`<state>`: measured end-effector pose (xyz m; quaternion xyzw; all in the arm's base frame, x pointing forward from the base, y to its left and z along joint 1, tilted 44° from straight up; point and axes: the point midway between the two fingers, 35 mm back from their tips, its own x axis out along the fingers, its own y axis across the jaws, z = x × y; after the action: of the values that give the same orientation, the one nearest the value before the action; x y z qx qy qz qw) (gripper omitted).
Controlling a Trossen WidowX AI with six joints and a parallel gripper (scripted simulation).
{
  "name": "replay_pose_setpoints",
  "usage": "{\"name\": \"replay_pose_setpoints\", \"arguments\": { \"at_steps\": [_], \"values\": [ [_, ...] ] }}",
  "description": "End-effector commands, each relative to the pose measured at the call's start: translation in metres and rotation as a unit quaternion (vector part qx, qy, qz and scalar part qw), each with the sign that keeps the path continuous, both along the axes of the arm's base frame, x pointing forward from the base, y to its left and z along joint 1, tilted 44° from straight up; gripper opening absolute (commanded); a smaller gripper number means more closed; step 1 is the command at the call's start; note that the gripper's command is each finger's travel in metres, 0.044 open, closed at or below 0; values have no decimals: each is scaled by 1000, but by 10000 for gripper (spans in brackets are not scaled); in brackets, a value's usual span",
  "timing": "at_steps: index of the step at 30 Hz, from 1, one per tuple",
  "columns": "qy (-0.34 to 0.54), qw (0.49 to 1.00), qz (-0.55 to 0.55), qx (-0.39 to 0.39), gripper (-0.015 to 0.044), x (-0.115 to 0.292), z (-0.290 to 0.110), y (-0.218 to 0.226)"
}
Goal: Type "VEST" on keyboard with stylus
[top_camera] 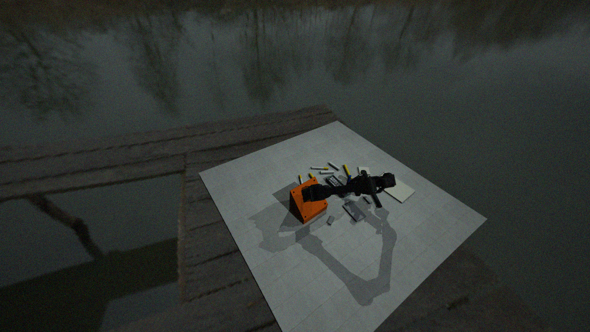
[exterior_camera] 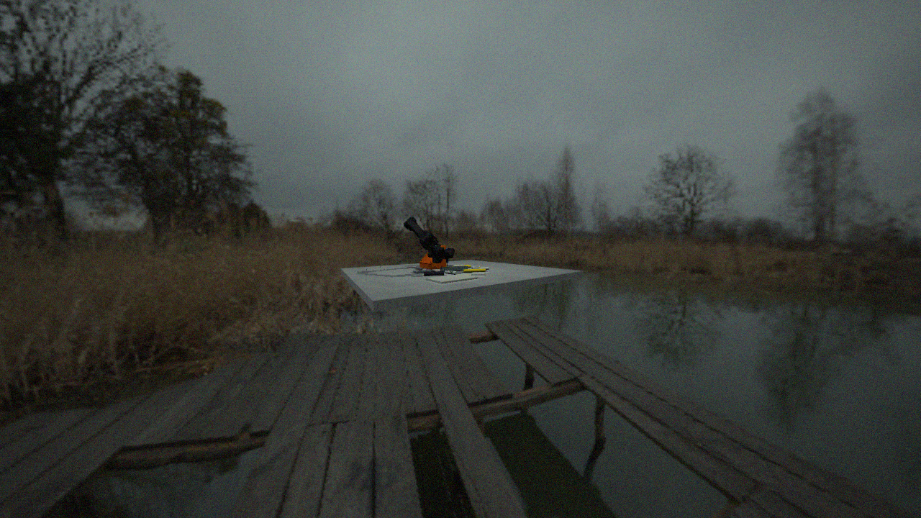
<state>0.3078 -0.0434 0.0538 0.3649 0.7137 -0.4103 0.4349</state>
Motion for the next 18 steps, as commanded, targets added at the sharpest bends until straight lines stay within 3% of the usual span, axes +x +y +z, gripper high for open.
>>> {"name": "replay_pose_setpoints", "arguments": {
  "at_steps": [1,3,18],
  "values": [
    [0,1000,2,-1,26,0,-1,-1],
    [0,1000,2,-1,79,2,-1,-1],
    [0,1000,2,-1,81,4,-4,-4]
  ]
}}
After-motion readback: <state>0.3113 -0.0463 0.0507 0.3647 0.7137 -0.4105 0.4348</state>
